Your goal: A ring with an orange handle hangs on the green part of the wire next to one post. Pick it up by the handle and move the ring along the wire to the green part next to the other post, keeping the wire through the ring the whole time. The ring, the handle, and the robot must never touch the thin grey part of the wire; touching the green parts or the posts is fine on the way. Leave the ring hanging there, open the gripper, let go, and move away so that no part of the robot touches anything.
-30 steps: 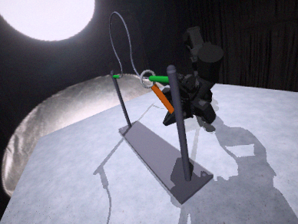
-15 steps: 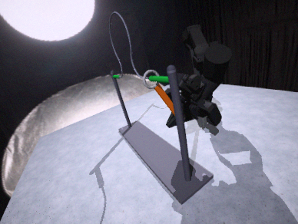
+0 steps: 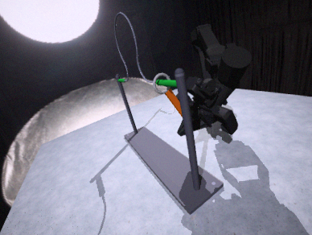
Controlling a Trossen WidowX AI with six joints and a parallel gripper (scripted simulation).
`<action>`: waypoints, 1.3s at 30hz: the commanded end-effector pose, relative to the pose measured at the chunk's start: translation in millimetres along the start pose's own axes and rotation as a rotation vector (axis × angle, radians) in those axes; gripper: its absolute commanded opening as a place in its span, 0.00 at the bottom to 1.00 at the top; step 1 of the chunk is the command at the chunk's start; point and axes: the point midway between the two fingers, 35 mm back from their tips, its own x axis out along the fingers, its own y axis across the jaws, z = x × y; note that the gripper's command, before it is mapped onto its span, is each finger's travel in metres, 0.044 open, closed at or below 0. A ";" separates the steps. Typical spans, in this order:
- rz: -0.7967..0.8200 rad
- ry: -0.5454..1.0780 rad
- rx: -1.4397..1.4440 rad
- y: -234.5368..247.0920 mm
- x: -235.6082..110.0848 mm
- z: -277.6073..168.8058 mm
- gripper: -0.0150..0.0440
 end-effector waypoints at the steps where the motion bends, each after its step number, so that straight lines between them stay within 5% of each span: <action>1: -0.004 -0.003 0.006 2.0 1.0 -0.3 0.00; 32: -0.004 -0.003 0.006 2.4 4.4 -6.9 0.00; 39: 0.001 -0.002 0.003 3.5 3.9 -5.4 0.31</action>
